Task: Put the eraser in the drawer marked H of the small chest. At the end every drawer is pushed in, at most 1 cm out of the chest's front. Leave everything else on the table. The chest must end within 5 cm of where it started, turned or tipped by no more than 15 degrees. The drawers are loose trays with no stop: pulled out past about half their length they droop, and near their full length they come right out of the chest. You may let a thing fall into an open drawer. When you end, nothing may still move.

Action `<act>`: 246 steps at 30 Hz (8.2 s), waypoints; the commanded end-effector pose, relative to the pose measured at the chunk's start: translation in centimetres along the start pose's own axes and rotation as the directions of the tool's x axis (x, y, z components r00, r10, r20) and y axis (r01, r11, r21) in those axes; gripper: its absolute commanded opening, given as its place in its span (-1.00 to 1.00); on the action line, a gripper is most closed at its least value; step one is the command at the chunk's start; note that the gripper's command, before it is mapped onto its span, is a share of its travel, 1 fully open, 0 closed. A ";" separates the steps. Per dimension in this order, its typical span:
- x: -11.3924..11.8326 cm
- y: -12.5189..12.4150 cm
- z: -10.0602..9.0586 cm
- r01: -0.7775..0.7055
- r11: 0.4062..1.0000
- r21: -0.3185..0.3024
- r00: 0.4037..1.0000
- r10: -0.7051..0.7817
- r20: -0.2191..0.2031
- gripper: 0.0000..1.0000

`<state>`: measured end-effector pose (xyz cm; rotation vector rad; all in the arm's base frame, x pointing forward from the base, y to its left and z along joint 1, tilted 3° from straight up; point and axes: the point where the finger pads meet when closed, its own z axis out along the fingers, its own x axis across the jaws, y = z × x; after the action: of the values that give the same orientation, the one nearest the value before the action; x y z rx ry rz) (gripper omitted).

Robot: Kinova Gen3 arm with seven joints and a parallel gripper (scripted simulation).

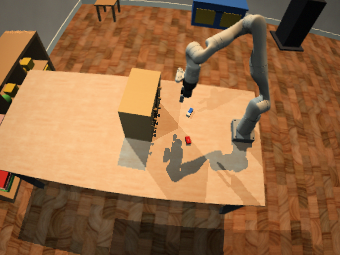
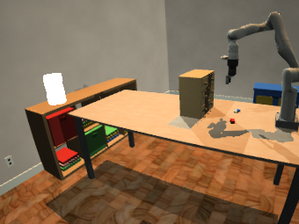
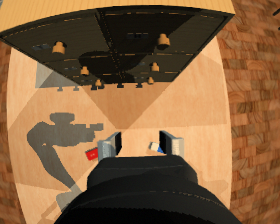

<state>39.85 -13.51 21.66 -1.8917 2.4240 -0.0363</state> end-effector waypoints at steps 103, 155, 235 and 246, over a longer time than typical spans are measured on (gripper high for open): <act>-15.0 0.0 2.1 0.002 1.000 -0.021 1.000 -0.002 0.001 1.00; -14.9 -2.3 5.1 0.000 0.933 0.360 1.000 0.000 -0.002 1.00; -14.9 -6.5 11.9 -0.009 0.430 0.903 1.000 0.021 0.000 1.00; -15.0 -6.7 12.2 -0.003 0.381 0.925 1.000 0.007 0.000 1.00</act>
<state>50.88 -0.56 10.92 -1.2486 1.6711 -1.1568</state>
